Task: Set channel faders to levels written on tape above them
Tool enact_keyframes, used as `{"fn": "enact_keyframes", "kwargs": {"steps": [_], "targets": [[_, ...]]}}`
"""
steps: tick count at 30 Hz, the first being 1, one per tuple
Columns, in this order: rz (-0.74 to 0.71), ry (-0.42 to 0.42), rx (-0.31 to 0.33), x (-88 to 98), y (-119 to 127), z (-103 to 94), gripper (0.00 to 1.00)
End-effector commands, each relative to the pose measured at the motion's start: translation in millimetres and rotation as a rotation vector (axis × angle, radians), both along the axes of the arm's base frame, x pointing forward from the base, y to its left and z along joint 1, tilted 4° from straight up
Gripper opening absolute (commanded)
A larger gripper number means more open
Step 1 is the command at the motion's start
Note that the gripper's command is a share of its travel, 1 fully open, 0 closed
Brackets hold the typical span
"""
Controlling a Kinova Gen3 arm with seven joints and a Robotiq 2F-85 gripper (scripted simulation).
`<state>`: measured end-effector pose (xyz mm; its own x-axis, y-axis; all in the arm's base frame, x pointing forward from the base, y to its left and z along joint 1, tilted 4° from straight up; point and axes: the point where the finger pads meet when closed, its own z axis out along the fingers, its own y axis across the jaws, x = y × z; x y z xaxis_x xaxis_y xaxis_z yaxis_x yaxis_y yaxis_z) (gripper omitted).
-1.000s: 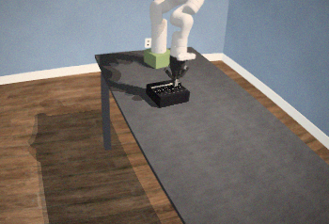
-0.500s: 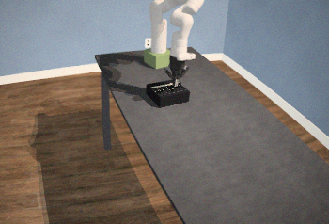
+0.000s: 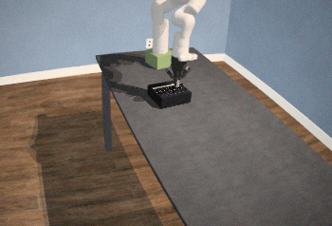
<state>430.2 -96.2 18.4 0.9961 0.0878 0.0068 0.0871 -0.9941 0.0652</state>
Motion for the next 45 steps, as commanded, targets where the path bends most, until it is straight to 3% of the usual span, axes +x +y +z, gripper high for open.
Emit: {"fn": "enact_keyframes", "kwargs": {"steps": [1, 45], "targets": [[0.000, -0.002, 0.000, 0.5, 0.0, 0.7, 0.00], [0.000, -0.002, 0.000, 0.7, -0.8, -11.3, 0.00]]}}
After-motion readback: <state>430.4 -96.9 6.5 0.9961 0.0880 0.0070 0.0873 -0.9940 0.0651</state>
